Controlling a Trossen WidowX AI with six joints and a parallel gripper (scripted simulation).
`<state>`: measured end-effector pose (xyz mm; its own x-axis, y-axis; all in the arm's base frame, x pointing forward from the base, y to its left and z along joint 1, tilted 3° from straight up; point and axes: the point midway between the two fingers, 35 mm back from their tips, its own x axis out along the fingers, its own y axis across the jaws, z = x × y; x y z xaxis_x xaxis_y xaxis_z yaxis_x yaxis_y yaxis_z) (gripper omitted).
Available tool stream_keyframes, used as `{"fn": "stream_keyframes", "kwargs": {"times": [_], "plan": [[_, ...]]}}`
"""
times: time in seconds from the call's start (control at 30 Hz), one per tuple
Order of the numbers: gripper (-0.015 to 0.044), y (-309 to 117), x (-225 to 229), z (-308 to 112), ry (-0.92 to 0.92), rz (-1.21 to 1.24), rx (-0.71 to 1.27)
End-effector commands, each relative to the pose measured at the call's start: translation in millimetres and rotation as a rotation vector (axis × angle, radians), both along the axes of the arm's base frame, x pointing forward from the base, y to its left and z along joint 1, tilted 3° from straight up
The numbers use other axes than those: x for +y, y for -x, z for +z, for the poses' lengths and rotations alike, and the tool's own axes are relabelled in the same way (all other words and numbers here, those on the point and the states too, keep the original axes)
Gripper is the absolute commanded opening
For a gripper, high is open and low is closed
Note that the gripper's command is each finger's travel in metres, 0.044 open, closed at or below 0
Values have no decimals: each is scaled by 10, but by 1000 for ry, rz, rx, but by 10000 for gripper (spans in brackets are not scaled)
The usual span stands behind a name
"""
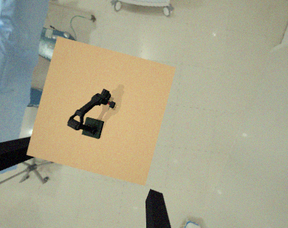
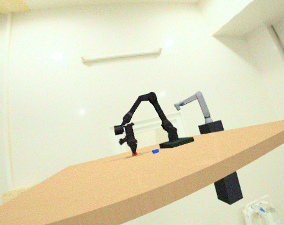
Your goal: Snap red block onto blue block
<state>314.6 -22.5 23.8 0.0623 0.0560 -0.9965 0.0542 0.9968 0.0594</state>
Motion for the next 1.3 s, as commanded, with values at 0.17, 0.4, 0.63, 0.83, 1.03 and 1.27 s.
{"fn": "stream_keyframes", "kwargs": {"times": [0.17,0.4,0.63,0.83,1.03,1.27], "plan": [[230,26,-3,-50,3,-4,14],[125,26,-3,-50,3,-4,14],[19,20,-3,-21,3,-4,14],[0,-23,2,240,3,-4,13],[0,-38,9,517,3,-4,13],[0,-18,22,848,3,-4,13]]}}
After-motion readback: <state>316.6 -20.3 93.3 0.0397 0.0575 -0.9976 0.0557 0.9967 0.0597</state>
